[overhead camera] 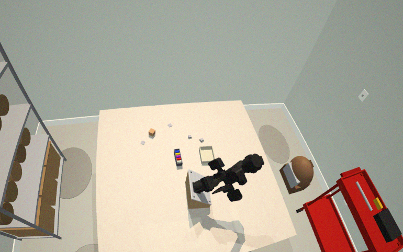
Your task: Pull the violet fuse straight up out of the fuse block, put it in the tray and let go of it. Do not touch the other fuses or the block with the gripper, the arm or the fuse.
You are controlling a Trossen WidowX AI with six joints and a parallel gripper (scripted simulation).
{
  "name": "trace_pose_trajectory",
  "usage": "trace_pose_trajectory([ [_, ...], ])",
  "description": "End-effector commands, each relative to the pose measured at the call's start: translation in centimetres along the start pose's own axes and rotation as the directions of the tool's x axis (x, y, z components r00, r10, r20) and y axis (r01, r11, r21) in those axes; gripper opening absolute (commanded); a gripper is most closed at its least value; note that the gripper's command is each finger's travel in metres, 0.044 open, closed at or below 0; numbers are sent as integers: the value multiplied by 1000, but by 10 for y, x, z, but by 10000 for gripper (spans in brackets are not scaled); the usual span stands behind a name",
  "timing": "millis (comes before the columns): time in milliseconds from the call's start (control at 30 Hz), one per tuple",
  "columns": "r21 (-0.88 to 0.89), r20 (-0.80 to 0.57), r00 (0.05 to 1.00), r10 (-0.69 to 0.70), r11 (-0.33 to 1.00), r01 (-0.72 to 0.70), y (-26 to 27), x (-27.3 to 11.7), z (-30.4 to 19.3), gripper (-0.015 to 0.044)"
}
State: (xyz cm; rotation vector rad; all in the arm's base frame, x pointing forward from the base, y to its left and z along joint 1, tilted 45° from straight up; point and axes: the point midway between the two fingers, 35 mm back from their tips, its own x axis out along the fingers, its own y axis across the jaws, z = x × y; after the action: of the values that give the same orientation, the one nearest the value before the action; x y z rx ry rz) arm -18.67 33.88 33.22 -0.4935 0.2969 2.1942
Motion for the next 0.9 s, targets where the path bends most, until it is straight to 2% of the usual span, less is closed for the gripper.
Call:
trace_pose_trajectory([
  [0,129,-74,993,-96,986,105,-36,11,-22,74],
  [100,123,-127,978,-168,975,184,-67,15,-40,74],
  [200,232,-195,949,-250,928,292,-102,18,-62,74],
  [400,436,-343,856,-386,742,509,-170,13,-112,74],
  [667,597,-603,625,-496,239,766,-264,-29,-214,74],
  [867,571,-778,416,-471,-252,782,-311,-83,-298,74],
])
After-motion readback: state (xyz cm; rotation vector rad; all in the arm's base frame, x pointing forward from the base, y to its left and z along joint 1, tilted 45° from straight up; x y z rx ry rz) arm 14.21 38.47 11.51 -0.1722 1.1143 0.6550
